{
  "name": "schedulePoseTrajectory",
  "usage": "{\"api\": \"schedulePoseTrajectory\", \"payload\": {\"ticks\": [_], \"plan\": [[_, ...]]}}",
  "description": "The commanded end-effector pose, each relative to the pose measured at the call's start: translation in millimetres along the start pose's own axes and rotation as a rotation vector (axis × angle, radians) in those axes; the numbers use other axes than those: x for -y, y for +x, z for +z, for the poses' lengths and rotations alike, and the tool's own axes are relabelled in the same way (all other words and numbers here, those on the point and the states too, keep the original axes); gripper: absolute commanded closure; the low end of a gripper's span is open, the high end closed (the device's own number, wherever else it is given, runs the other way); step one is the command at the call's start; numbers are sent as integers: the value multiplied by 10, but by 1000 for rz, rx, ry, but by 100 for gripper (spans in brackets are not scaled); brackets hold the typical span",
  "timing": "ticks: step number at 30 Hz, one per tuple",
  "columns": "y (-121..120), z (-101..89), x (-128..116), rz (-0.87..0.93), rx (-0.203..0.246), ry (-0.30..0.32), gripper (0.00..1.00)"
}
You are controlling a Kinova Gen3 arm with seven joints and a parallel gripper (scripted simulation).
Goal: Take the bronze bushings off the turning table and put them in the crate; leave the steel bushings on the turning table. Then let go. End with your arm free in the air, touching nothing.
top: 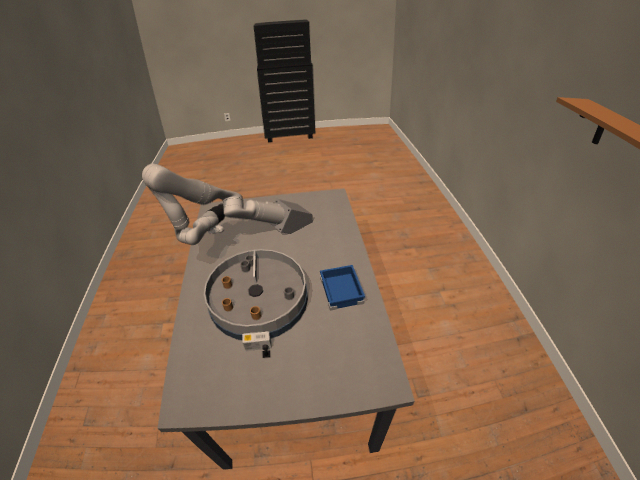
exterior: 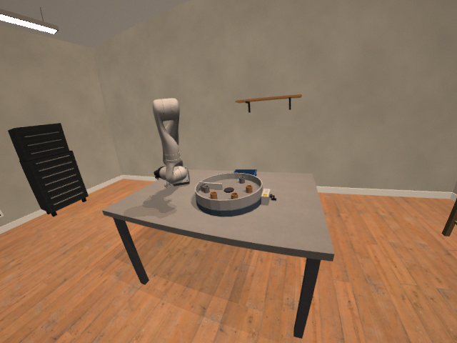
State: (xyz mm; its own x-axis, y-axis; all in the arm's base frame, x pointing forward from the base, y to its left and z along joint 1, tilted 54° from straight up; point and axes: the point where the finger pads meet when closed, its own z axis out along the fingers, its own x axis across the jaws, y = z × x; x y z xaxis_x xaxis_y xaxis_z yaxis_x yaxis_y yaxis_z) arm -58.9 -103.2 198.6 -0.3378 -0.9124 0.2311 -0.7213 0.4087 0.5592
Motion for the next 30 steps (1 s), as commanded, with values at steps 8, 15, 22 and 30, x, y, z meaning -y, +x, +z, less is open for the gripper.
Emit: {"api": "schedulePoseTrajectory", "payload": {"ticks": [8, 15, 22, 30], "plan": [[-495, -292, -50, 1, -1, -1, 0], [-495, -292, -50, 1, -1, -1, 0], [-497, -289, -49, 1, -1, -1, 0], [-497, -289, -49, 1, -1, -1, 0]]}}
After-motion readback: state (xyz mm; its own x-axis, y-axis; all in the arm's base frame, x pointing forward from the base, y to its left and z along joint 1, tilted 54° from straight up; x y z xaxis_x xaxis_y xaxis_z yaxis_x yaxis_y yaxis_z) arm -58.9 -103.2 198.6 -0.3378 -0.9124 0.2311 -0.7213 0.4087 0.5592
